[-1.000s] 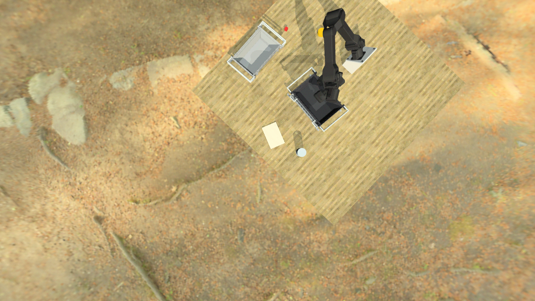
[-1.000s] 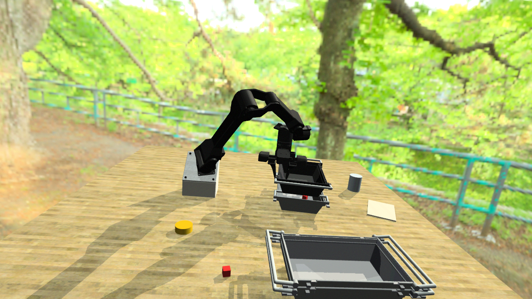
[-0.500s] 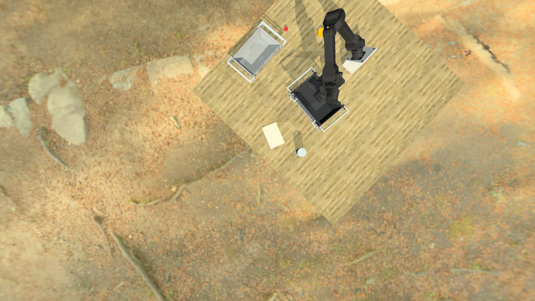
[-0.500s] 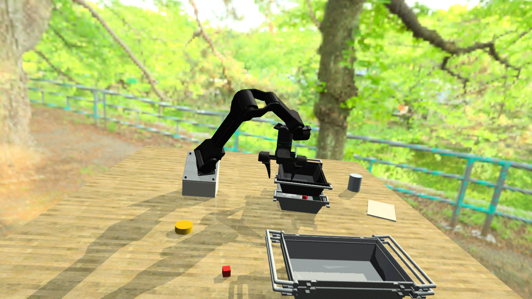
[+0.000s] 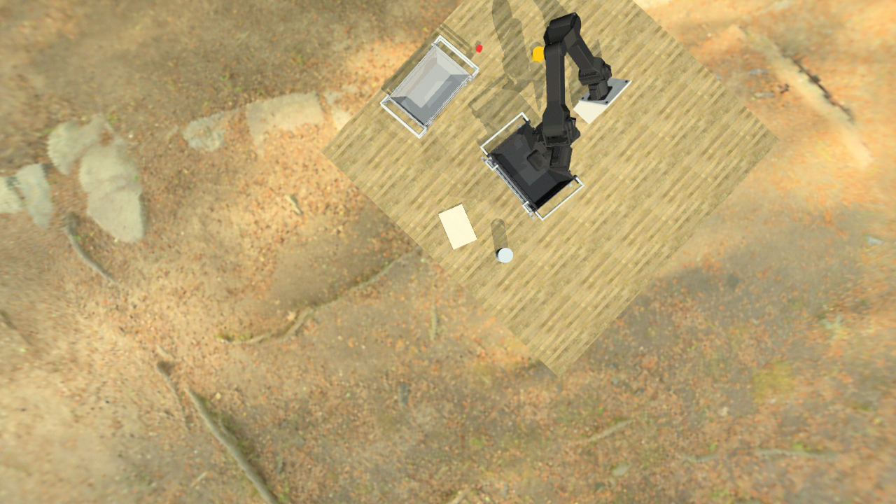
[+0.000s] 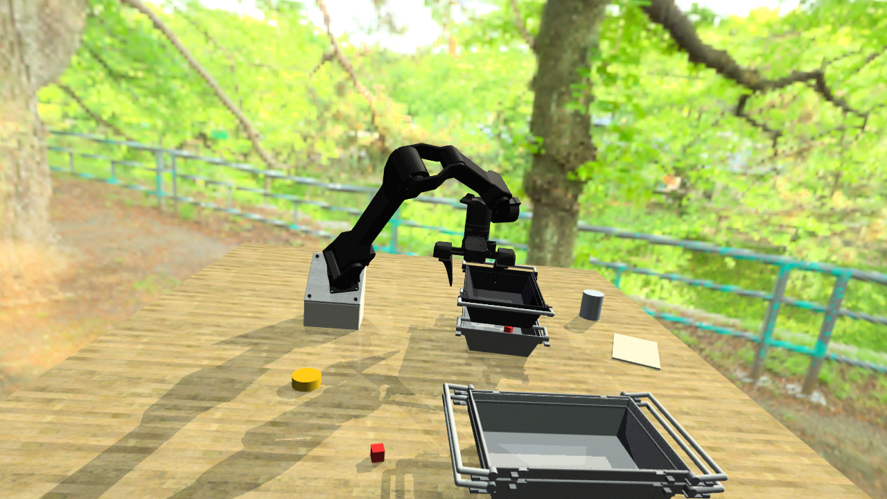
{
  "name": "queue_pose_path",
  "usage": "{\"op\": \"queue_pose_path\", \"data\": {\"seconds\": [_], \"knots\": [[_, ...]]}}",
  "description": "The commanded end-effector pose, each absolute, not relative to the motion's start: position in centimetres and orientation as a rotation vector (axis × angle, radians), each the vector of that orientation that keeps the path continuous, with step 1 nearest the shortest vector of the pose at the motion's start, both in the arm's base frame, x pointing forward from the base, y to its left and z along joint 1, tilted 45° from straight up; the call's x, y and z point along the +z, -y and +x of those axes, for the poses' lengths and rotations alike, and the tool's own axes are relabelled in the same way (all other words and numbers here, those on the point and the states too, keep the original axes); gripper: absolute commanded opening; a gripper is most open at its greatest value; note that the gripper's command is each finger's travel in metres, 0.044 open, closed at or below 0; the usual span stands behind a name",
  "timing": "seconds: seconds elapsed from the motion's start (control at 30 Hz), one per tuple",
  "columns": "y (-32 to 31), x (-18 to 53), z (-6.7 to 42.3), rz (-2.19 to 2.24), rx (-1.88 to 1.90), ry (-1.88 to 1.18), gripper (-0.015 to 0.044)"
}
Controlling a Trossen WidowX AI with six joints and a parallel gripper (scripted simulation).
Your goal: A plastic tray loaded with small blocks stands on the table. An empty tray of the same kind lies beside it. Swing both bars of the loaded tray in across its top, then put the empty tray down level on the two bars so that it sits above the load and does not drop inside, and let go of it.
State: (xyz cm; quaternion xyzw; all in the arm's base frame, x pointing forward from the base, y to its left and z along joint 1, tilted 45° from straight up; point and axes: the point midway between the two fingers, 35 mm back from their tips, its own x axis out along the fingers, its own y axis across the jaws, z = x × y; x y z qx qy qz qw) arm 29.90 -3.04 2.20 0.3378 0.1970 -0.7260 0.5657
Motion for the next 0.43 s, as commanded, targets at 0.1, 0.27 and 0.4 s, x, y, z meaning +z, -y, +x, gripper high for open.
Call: {"op": "queue_pose_path", "data": {"seconds": [0.1,0.27,0.4], "knots": [[0.1,5.0,30.6,0.799,-1.704,-0.468,0.044],[-2.0,7.3,30.6,0.796,-1.706,-0.468,0.044],[-2.7,8.1,30.6,0.795,-1.707,-0.468,0.044]]}}
